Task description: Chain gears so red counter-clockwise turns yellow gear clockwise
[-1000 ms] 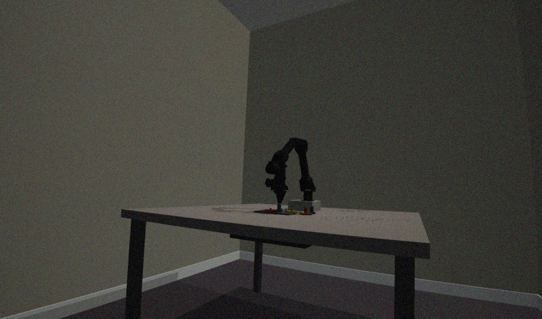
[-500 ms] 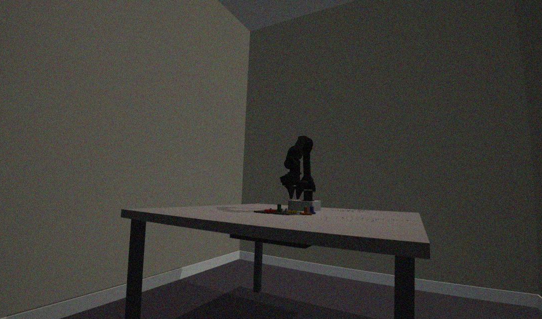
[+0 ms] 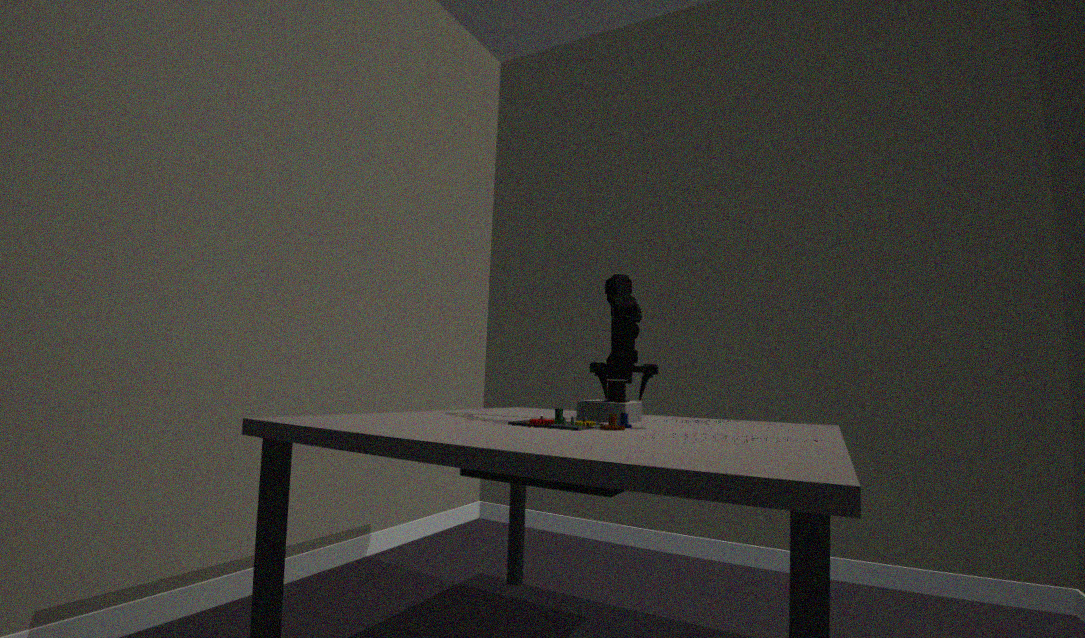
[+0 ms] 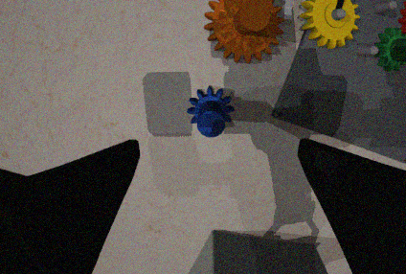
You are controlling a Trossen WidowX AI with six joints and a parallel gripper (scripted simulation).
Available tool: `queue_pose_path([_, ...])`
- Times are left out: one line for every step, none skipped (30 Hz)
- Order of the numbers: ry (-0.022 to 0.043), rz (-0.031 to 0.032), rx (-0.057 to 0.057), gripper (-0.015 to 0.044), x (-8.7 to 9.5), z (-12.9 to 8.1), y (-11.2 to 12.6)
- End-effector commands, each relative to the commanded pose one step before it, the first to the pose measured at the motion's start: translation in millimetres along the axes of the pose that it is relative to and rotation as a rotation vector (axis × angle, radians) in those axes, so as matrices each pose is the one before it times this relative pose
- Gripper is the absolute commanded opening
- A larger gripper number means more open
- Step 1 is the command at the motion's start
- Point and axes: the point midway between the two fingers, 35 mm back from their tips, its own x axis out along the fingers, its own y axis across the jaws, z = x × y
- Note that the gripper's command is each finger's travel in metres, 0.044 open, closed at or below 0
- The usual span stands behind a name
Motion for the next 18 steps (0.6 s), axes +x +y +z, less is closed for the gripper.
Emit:
queue_pose_path([-0.0081,0.00352,-0.0373,0.044,-0.81,-1.66,2.93])
queue_pose_path([0.0,0.0,0.0,0.044,0.0,0.0,0.0])
queue_pose_path([0.0,0.0,0.0,0.044,0.0,0.0,0.0])
queue_pose_path([0.00001,0.0,0.0,0.044,1.79,0.02,0.0])
queue_pose_path([0.00002,-0.00001,0.0,0.044,4.47,-0.02,0.0])
queue_pose_path([0.00001,0.0,0.0,0.044,1.78,-0.03,0.0])
queue_pose_path([0.0,0.0,0.0,0.044,1.22,0.03,0.01])
queue_pose_path([0.00001,0.0,0.0,0.044,3.64,0.06,0.02])
queue_pose_path([0.00003,-0.00001,0.0,0.044,5.43,-0.02,0.01])
queue_pose_path([0.00003,-0.00001,0.0,0.044,3.6,-0.09,0.0])
queue_pose_path([0.00001,0.0,0.0,0.044,1.2,-0.04,0.0])
queue_pose_path([0.0,0.0,0.0,0.044,0.0,0.0,0.0])
queue_pose_path([0.0,0.0,0.0,0.044,0.0,0.0,0.0])
queue_pose_path([0.0,0.0,0.0,0.044,0.27,0.02,0.01])
queue_pose_path([0.0,0.0,0.0,0.044,0.8,0.05,0.03])
queue_pose_path([0.0,0.0,0.0,0.044,1.33,0.07,0.04])
queue_pose_path([0.0,0.0,0.0,0.044,1.63,0.08,0.05])
queue_pose_path([0.00001,0.0,0.0,0.044,1.63,0.07,0.05])
